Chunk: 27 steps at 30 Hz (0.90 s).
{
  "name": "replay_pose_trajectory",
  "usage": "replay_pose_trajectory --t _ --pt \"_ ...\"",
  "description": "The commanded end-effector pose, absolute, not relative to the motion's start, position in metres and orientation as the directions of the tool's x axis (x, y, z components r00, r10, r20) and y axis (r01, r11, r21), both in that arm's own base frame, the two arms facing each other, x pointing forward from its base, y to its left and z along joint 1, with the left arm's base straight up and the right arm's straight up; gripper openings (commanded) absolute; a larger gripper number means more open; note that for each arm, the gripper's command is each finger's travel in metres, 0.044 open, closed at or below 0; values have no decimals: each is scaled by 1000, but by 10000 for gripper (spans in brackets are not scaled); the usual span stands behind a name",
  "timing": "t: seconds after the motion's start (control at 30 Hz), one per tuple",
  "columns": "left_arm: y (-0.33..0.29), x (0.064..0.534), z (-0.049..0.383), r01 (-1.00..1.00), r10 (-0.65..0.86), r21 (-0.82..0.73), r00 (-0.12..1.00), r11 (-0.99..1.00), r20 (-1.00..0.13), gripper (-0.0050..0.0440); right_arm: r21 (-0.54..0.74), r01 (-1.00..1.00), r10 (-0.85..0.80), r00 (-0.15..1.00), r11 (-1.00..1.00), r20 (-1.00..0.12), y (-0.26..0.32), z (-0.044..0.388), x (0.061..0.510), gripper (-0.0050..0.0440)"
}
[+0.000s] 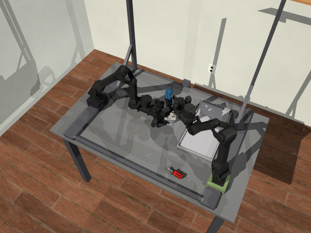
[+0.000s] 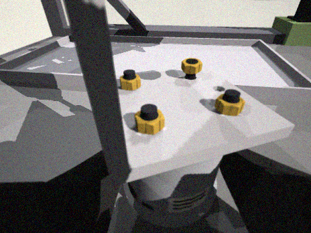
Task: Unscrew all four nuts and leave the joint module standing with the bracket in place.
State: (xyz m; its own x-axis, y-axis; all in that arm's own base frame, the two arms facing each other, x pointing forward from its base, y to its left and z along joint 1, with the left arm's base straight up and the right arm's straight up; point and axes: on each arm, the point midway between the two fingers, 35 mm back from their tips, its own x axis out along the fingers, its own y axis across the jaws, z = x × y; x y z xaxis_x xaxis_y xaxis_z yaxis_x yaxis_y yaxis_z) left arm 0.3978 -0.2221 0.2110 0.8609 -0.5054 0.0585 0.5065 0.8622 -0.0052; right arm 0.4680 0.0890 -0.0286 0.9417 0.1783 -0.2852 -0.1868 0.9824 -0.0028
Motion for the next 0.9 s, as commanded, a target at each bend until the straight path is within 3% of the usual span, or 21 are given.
replay_pose_trajectory --t 0.0,0.87 --pt "-222 400 230 513 -507 -5 850 858 140 162 0 -187 181 952 982 -249 90 -14 474 242" --pt "-226 404 229 513 -506 -3 847 859 164 162 0 -187 181 952 982 -249 90 -14 474 242"
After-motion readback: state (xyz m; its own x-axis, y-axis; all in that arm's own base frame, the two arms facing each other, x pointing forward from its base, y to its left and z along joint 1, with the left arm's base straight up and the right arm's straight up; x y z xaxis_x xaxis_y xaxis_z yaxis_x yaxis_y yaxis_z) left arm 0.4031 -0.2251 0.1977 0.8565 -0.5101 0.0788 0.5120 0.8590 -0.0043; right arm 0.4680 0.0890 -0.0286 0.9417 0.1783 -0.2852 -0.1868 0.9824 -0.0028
